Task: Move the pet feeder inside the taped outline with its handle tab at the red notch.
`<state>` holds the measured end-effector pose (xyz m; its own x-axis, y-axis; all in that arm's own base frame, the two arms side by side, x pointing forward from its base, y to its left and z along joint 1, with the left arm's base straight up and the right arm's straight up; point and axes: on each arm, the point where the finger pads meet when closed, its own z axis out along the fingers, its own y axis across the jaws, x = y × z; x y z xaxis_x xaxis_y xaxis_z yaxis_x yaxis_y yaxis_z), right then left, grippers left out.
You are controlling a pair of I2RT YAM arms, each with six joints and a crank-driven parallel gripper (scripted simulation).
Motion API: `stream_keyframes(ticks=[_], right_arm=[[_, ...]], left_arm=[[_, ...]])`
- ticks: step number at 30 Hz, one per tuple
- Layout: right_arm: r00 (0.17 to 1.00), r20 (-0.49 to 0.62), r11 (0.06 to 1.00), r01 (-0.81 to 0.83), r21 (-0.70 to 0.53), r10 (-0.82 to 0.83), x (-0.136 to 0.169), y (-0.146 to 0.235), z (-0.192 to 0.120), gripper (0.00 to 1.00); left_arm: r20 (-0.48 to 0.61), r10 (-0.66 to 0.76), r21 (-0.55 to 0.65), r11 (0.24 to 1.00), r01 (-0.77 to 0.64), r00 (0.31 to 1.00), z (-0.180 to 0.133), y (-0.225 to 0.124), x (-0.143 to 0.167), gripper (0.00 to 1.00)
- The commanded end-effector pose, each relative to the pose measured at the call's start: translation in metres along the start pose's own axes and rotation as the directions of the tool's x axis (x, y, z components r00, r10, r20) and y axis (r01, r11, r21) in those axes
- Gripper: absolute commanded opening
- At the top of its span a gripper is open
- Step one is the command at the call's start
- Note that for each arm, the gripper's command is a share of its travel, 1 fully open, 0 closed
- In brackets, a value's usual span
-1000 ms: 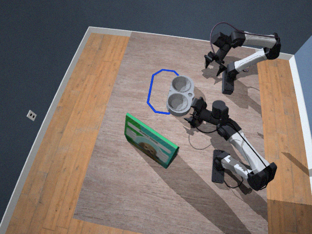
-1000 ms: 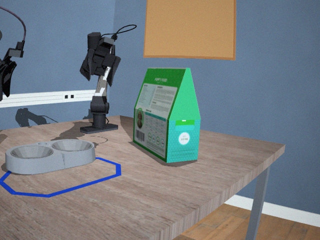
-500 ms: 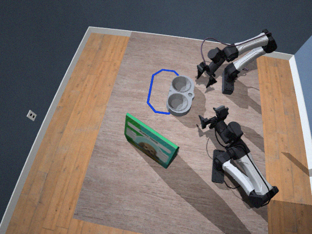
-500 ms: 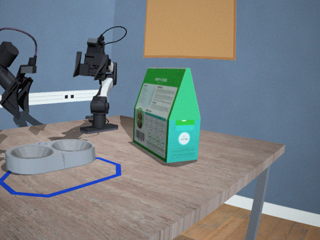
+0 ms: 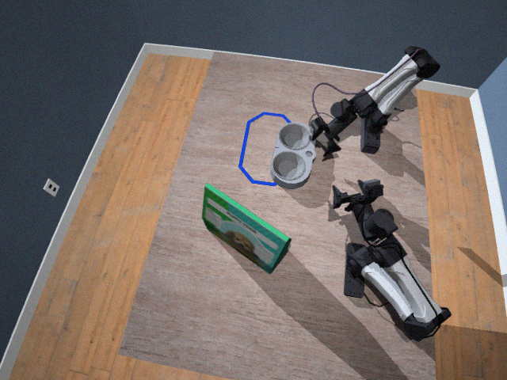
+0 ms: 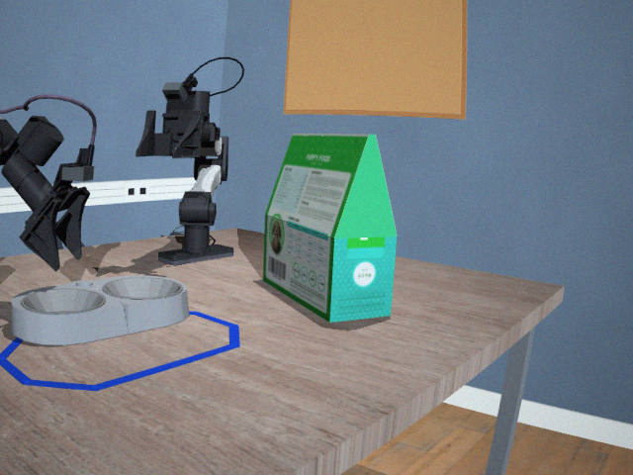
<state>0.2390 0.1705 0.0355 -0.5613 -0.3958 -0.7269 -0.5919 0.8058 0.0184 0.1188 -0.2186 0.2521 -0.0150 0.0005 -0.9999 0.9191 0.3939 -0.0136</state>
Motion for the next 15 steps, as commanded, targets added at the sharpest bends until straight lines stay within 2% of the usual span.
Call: stream_keyframes(ticks=[1, 12, 13, 15], right_arm=[[0.999, 0.045, 0.999, -0.008, 0.035, 0.006, -0.0070, -0.0036, 0.0075, 1.00], [0.999, 0.045, 0.999, -0.008, 0.035, 0.006, -0.0070, -0.0036, 0.0075, 1.00], [0.998, 0.068, 0.999, -0.011, 0.038, 0.008, -0.0166, -0.0050, 0.0058, 1.00], [0.998, 0.068, 0.999, -0.011, 0.038, 0.008, -0.0166, -0.0050, 0.0058, 1.00]], left_arm=[[0.019, 0.013, 0.021, 1.000, -0.014, 1.000, 0.0010, -0.0017, -0.0045, 1.00], [0.027, 0.016, 0.025, 1.000, -0.017, 1.000, 0.0006, -0.0031, -0.0084, 1.00], [0.027, 0.016, 0.025, 1.000, -0.017, 1.000, 0.0006, -0.0031, -0.0084, 1.00], [0.027, 0.016, 0.025, 1.000, -0.017, 1.000, 0.0006, -0.0031, -0.0084, 1.00]])
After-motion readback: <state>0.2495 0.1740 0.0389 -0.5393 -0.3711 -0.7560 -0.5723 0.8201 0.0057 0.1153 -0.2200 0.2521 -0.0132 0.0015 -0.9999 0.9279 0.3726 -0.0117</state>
